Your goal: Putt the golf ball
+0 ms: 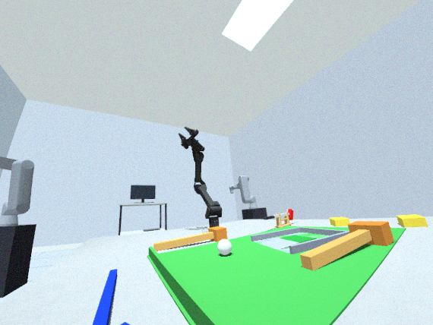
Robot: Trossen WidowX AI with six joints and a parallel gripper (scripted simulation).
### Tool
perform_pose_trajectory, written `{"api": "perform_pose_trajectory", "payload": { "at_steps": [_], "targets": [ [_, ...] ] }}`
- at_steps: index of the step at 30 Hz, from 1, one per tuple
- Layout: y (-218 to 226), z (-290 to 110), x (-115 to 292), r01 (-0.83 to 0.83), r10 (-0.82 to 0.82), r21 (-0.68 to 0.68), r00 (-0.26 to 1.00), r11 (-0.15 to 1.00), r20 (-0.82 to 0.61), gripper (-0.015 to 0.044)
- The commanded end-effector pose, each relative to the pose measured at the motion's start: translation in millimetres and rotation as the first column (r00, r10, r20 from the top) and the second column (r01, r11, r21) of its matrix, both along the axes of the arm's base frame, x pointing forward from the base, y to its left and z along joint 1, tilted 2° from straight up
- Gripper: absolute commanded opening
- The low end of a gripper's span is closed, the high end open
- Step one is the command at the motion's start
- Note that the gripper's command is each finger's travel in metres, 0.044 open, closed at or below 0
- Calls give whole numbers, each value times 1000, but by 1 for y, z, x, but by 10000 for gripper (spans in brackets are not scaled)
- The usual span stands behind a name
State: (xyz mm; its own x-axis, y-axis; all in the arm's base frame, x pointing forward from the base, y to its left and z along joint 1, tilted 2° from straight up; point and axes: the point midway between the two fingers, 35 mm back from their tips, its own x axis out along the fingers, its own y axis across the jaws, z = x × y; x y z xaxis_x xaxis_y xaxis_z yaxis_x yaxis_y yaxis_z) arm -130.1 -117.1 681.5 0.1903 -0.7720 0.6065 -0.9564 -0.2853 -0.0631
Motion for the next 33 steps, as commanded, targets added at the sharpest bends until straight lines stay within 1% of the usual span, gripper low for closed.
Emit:
{"api": "perform_pose_trajectory", "payload": {
  "at_steps": [1,5,8,11,15,17,20,24,28,30,33],
  "targets": [
    [5,6,60,35,-66,-120,962,992,-264,440],
    [15,4,131,20,-166,-276,840,961,-517,440],
    [27,-3,182,-29,-262,-399,710,917,-654,440],
    [41,-16,231,-110,-372,-515,566,850,-736,440],
    [65,-40,292,-257,-533,-640,381,724,-756,440],
    [79,-56,321,-344,-616,-685,300,642,-729,440],
    [102,-84,360,-480,-734,-721,207,500,-647,440],
    [134,-126,404,-651,-865,-706,148,279,-479,440],
    [168,-176,438,-789,-947,-614,174,29,-269,440],
    [185,-203,451,-835,-963,-541,218,-99,-161,440],
    [210,-245,465,-869,-948,-404,317,-287,-9,440]
  ]
}}
